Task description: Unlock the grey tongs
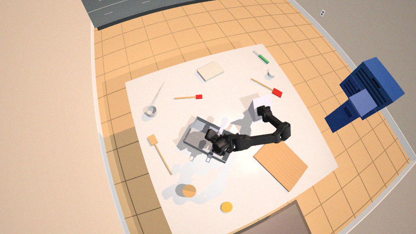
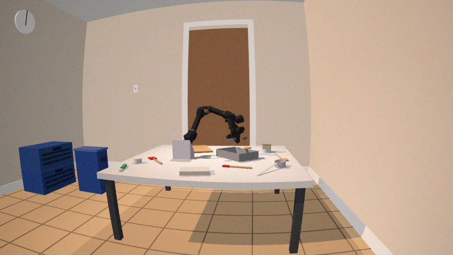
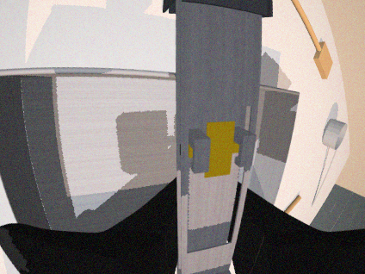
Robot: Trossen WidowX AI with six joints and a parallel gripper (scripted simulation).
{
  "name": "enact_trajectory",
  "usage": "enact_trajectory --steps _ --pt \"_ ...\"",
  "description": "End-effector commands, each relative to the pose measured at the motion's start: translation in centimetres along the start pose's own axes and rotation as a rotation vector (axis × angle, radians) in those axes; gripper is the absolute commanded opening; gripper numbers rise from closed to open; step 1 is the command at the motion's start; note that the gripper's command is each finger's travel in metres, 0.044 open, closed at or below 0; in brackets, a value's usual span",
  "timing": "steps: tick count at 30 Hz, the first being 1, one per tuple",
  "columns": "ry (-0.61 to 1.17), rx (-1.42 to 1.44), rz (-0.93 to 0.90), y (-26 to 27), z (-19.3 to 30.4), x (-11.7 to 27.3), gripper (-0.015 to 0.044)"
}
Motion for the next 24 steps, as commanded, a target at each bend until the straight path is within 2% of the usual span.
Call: enact_trajectory --steps 1,9,24 --pt "0.002 0.005 -0.009 0.04 0.00 0.29 -0.0150" --pt "0.005 0.010 -0.038 0.01 -0.02 0.19 -0.0150" --pt "-0.007 0.025 -0.298 -0.39 -0.29 -0.27 -0.0150"
Point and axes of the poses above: the point midway between the two fingers, 35 mm back from their tips, its own x axis back along the fingers, its own y axis across the jaws, z = x × y, the point moved 3 cm from there along x, back along the fingers, and after that the axes turned 8 degrees about x, right-handed, at the moved point
